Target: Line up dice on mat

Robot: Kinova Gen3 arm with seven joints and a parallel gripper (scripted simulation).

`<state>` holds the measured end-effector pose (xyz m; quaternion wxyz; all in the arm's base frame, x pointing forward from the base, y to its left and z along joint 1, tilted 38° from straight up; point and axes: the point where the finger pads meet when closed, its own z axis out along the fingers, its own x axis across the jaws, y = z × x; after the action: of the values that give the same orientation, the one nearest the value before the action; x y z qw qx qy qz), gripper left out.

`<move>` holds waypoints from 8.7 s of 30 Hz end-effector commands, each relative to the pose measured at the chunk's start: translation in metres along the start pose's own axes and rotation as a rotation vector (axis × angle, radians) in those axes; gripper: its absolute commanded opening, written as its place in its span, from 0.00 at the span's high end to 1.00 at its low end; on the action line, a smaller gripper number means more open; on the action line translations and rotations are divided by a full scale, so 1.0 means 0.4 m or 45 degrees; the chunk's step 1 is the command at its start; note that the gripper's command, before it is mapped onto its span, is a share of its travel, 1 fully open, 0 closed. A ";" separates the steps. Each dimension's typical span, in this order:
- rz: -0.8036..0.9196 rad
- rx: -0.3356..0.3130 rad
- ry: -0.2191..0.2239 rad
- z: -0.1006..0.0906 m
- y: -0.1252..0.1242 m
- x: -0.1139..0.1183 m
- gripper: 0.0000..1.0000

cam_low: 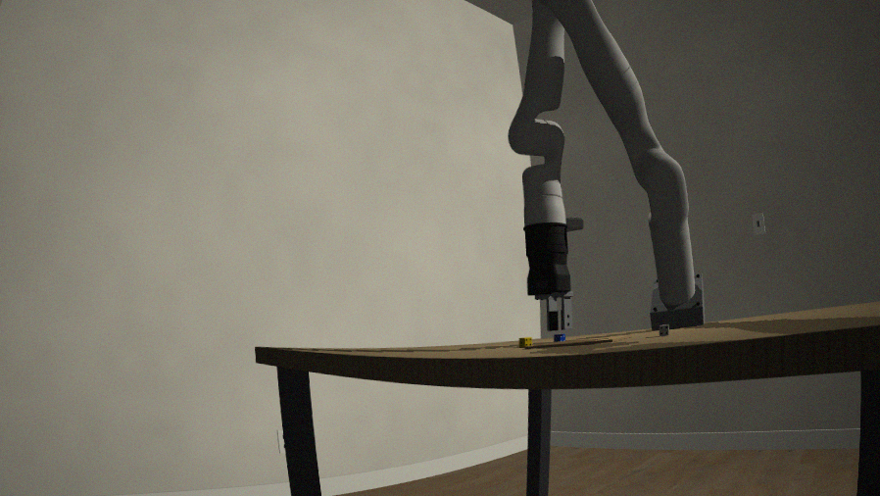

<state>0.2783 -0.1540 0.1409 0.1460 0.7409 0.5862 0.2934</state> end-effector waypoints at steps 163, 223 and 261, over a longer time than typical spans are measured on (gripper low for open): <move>0.000 -0.001 -0.001 -0.066 0.001 -0.001 0.66; -0.126 -0.001 0.000 -0.206 0.037 0.262 0.66; -0.127 -0.001 -0.001 -0.116 0.038 0.265 0.66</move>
<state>0.2764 -0.0682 0.2218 0.1720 0.7107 0.6193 0.2858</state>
